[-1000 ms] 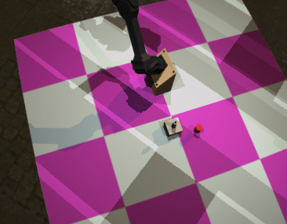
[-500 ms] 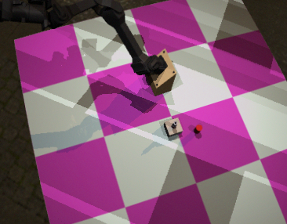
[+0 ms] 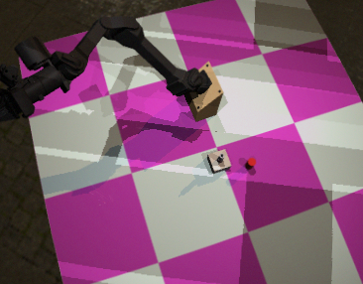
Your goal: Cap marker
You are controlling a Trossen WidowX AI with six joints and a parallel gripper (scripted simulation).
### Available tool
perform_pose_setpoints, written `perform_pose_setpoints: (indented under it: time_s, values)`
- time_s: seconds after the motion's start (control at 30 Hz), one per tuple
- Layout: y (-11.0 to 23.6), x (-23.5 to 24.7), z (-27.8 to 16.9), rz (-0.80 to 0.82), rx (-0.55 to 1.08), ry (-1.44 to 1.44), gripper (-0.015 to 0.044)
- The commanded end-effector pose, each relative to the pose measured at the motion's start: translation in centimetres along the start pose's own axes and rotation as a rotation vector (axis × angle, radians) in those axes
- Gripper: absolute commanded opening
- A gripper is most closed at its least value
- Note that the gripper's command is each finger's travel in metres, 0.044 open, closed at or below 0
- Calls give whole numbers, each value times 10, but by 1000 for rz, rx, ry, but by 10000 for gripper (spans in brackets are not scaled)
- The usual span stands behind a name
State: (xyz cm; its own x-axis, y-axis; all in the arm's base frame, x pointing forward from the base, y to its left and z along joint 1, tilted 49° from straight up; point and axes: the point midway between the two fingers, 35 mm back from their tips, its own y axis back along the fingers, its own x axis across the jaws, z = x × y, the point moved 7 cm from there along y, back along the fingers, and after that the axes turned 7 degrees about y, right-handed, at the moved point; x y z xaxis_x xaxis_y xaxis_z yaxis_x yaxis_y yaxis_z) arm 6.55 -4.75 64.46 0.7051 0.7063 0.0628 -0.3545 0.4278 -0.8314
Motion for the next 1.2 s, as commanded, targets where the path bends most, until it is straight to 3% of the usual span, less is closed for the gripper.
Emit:
perform_pose_setpoints:
  time_s: [0.0,0.3,0.57,0.87,1.17]
  values:
    - [-10,29,-51,70,154,-32,246]
    - [-6,85,-137,185,436,-76,246]
    - [22,148,-212,335,694,-38,246]
    - [81,209,-298,460,1023,56,246]
    - [172,255,-367,602,1348,242,246]
